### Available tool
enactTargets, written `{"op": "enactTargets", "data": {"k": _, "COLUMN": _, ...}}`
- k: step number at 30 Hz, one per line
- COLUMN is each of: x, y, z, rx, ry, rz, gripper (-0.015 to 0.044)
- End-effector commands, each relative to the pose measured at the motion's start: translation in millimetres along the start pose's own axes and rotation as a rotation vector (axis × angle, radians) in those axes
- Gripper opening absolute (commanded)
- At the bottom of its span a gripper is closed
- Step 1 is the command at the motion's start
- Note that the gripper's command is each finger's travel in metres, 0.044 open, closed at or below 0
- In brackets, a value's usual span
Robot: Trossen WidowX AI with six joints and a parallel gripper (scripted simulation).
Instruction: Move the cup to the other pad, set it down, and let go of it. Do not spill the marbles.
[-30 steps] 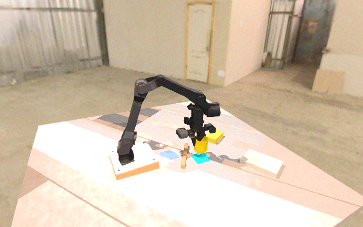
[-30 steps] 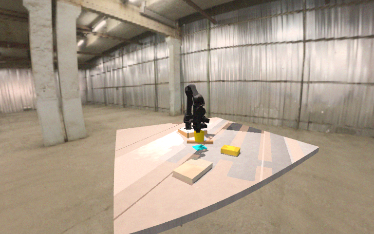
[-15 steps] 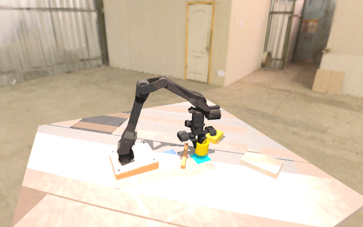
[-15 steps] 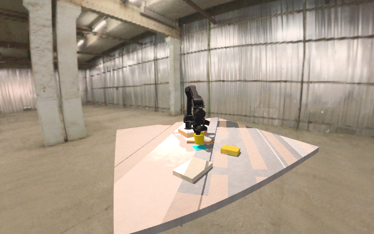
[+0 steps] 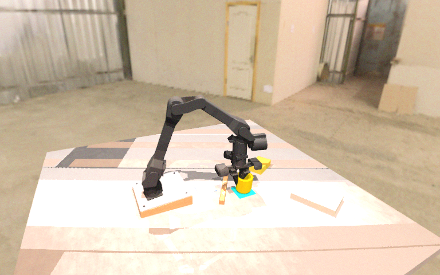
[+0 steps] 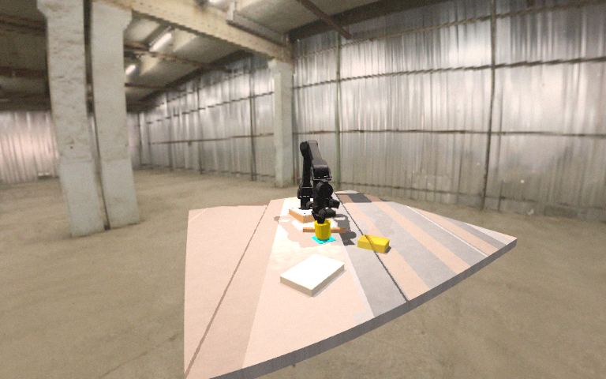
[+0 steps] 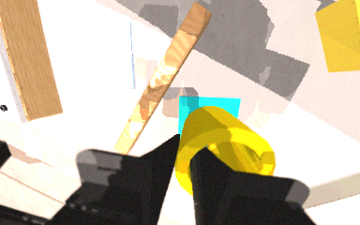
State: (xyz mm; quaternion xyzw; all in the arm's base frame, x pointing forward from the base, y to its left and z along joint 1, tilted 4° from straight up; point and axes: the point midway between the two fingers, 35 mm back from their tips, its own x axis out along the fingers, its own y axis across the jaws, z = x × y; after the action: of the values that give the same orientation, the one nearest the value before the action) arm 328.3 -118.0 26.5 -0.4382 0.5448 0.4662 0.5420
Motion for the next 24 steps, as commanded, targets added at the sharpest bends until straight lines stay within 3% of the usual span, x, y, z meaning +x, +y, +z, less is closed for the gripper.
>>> {"op": "enactTargets", "data": {"k": 1, "x": 0.0, "y": 0.0, "z": 0.0, "rx": 0.0, "ry": 0.0, "rz": 0.0, "gripper": 0.0}}
{"op": "enactTargets", "data": {"k": 12, "x": 0.0, "y": 0.0, "z": 0.0, "rx": 0.0, "ry": 0.0, "rz": 0.0, "gripper": 0.0}}
{"op": "enactTargets", "data": {"k": 18, "x": 0.0, "y": 0.0, "z": 0.0, "rx": 0.0, "ry": 0.0, "rz": 0.0, "gripper": 0.0147}}
{"op": "enactTargets", "data": {"k": 24, "x": -0.2, "y": 0.0, "z": 0.0, "rx": 0.0, "ry": 0.0, "rz": 0.0, "gripper": 0.0147}}
